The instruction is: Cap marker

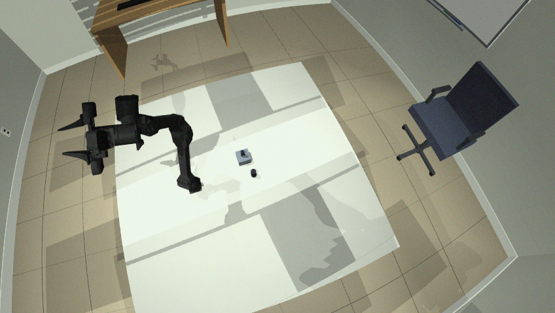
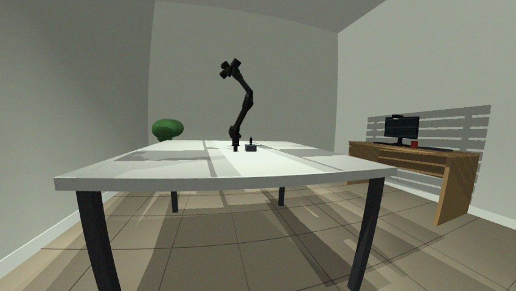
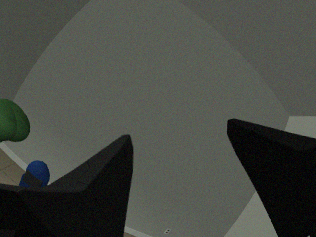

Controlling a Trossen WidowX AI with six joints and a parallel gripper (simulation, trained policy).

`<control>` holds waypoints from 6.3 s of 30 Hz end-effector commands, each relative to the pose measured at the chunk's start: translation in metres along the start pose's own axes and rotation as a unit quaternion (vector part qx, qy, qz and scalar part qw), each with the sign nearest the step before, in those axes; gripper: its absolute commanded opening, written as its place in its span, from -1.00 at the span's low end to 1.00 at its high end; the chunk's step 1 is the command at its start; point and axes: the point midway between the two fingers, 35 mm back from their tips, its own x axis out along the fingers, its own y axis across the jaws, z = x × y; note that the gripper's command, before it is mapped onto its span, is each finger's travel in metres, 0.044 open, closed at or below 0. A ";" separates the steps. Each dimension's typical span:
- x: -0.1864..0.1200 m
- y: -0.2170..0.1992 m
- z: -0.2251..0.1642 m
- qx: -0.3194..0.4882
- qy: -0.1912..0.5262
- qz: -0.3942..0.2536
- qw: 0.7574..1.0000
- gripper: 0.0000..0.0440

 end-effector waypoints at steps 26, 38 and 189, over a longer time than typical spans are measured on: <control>-0.021 0.067 0.033 0.044 -0.072 0.144 0.986 0.34; -0.037 0.096 0.048 0.059 -0.100 0.204 0.972 0.34; -0.461 0.281 0.074 0.029 -0.163 0.762 0.626 0.42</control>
